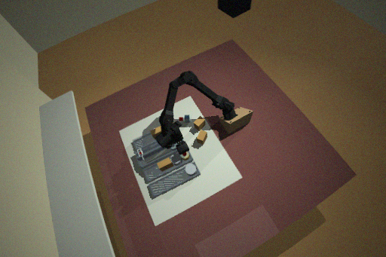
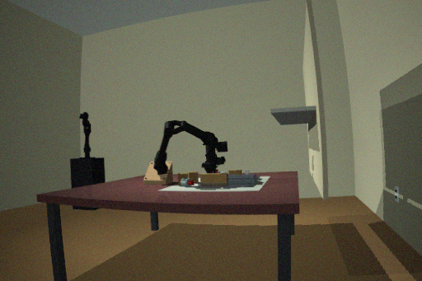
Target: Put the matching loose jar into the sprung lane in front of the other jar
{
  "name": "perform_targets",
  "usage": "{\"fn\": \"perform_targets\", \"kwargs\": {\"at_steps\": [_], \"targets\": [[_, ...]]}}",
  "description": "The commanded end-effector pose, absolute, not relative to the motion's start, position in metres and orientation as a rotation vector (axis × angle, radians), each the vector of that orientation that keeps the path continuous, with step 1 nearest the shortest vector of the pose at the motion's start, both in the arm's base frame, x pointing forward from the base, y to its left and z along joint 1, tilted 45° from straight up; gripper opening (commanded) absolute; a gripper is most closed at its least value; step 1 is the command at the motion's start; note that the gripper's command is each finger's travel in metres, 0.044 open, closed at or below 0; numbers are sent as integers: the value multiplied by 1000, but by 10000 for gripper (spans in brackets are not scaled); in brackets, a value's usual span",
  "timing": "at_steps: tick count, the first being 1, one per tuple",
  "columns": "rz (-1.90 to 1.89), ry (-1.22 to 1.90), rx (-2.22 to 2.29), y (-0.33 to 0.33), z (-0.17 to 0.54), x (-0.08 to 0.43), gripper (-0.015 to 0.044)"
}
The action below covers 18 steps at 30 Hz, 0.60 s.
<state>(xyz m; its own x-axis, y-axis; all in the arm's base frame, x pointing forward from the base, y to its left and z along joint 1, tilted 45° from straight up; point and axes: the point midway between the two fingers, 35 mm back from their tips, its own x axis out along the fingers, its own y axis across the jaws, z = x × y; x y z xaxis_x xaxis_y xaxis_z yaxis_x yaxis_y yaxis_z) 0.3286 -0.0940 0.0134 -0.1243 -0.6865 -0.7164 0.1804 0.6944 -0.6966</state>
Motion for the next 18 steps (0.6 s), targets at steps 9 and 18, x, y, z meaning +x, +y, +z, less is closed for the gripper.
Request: {"fn": "perform_targets", "kwargs": {"at_steps": [9, 18], "targets": [[-796, 1519, -441, -96, 15, 326, 0], [-796, 1519, -441, -96, 15, 325, 0]]}}
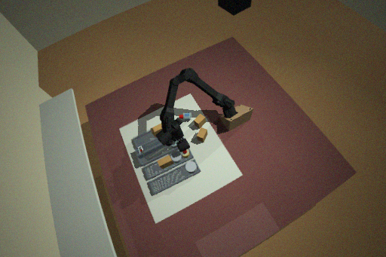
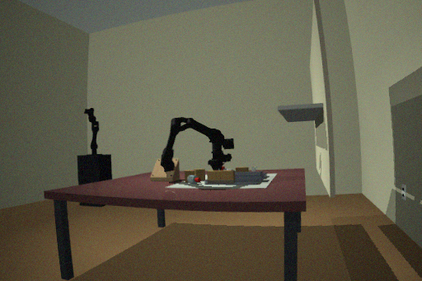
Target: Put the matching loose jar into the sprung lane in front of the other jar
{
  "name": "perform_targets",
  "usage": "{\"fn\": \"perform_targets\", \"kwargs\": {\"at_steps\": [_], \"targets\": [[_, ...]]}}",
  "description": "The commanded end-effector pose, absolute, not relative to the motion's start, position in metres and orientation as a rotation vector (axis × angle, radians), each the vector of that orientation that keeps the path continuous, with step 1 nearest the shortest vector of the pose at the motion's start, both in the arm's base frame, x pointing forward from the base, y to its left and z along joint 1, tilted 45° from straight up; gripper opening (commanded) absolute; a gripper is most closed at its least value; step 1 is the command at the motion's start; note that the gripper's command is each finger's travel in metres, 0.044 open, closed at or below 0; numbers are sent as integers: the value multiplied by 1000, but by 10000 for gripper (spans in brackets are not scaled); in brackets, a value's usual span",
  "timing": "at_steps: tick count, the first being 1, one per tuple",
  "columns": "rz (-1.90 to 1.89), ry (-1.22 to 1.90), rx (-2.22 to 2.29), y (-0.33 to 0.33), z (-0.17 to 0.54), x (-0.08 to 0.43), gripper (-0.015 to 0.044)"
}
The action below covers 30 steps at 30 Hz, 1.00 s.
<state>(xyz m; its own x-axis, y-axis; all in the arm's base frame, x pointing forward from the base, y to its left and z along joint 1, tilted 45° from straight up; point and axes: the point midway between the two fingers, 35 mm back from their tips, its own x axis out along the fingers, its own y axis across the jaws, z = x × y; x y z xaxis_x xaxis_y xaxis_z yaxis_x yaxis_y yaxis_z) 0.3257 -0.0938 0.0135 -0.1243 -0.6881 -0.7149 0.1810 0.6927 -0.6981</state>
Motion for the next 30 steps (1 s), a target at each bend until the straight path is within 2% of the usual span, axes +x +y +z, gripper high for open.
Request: {"fn": "perform_targets", "kwargs": {"at_steps": [1, 21, 30], "targets": [[-796, 1519, -441, -95, 15, 325, 0], [-796, 1519, -441, -93, 13, 324, 0], [-796, 1519, -441, -93, 13, 325, 236]]}}
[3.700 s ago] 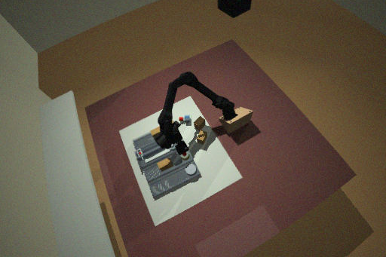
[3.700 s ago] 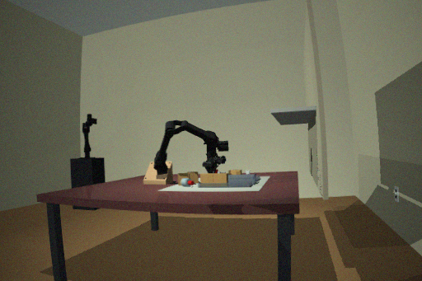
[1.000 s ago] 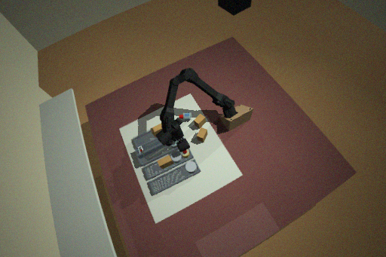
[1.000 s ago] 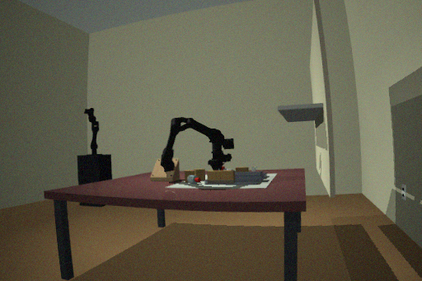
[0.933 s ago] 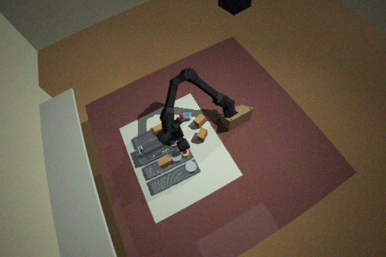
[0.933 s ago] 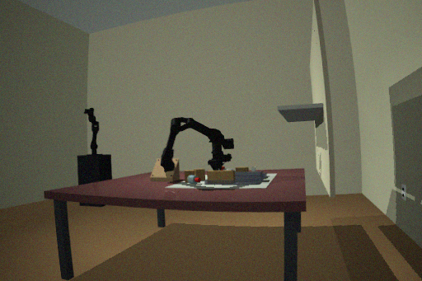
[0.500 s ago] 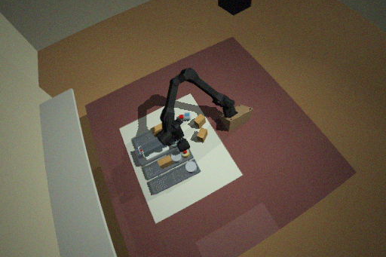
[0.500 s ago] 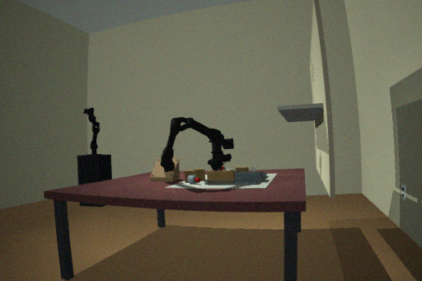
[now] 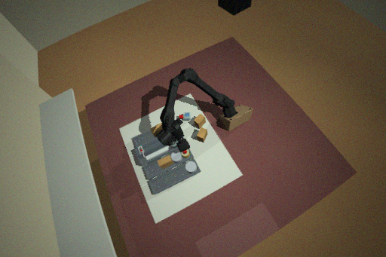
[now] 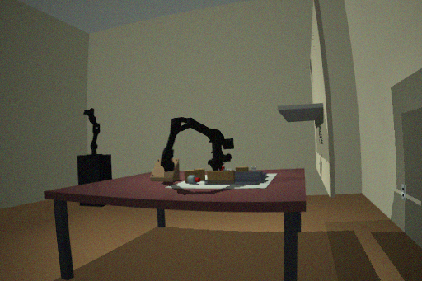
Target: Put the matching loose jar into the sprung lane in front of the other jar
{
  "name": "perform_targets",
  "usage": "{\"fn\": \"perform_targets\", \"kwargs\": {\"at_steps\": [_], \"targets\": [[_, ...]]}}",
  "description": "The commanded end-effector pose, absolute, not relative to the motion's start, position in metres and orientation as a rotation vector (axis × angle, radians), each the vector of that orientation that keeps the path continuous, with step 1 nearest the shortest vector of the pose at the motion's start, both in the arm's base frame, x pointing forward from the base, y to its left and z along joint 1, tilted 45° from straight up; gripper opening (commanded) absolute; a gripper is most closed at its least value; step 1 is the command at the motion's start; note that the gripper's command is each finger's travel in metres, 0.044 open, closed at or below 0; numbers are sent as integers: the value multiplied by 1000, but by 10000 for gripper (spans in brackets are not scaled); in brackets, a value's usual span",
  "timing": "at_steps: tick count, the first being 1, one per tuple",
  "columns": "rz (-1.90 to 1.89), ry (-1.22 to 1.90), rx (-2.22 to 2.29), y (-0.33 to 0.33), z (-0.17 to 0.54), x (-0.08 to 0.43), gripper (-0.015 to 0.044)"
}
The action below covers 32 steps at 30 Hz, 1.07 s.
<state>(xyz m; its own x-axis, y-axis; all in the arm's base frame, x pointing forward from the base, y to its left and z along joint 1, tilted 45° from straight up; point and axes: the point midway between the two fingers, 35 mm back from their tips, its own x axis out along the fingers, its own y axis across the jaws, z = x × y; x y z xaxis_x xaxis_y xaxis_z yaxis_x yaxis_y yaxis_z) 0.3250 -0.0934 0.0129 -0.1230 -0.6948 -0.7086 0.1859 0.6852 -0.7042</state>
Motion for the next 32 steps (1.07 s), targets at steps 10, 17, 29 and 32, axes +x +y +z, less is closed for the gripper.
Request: {"fn": "perform_targets", "kwargs": {"at_steps": [10, 17, 29, 32], "targets": [[-795, 1519, -440, -82, 24, 327, 301], [-795, 1519, -440, -79, 27, 326, 301], [-793, 1521, -440, -68, 25, 290, 301], [-793, 1522, -440, -66, 25, 280, 301]]}}
